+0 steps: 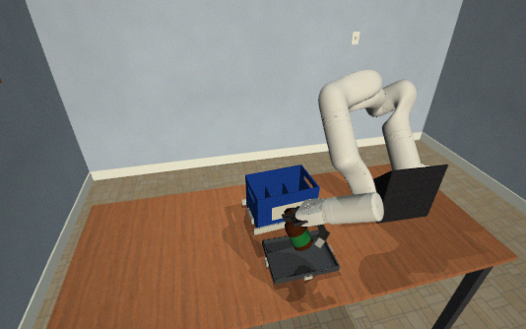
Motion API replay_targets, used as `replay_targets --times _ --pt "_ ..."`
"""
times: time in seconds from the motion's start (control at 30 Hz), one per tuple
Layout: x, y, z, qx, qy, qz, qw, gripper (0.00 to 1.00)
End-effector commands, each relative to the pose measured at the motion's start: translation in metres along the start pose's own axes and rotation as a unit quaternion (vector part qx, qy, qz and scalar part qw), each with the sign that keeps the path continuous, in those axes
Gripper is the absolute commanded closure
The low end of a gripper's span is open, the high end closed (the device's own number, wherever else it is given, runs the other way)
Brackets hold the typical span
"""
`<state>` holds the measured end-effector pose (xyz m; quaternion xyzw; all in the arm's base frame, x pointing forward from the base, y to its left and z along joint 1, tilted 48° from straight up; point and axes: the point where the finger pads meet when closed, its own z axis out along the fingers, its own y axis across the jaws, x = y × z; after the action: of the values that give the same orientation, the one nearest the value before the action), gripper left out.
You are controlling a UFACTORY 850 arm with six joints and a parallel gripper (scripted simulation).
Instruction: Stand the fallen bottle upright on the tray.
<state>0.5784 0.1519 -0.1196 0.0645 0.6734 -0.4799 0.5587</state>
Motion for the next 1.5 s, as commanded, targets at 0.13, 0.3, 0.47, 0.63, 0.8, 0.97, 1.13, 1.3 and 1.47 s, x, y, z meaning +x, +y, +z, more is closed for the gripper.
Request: replay_targets --times 0.13,0.3,0.47,0.63,0.8,0.97,1.13,1.3,1.47 --pt "-0.0012 0.0004 -0.0001 0.000 -0.006 0.001 1.000 1.00" --pt "-0.0012 0.0005 0.0001 0.000 -0.018 0.000 1.000 1.00" --pt "-0.0011 0.0005 0.0001 0.001 -0.034 0.000 0.999 1.00" --pt "-0.0010 0.0005 -0.0001 0.001 -0.045 0.000 0.999 1.00" --pt "-0.0008 0.0005 -0.0006 0.000 -0.062 0.000 0.998 1.00" --pt "-0.0006 0.0005 -0.0013 0.000 -0.076 0.001 0.997 1.00" --pt "-0.0004 0.0004 -0.0017 0.000 -0.084 0.001 0.996 1.00" --pt "-0.0004 0.0004 -0.0019 0.000 -0.086 0.001 0.996 1.00" --pt "-0.0004 0.0004 -0.0019 0.000 -0.086 0.001 0.996 1.00"
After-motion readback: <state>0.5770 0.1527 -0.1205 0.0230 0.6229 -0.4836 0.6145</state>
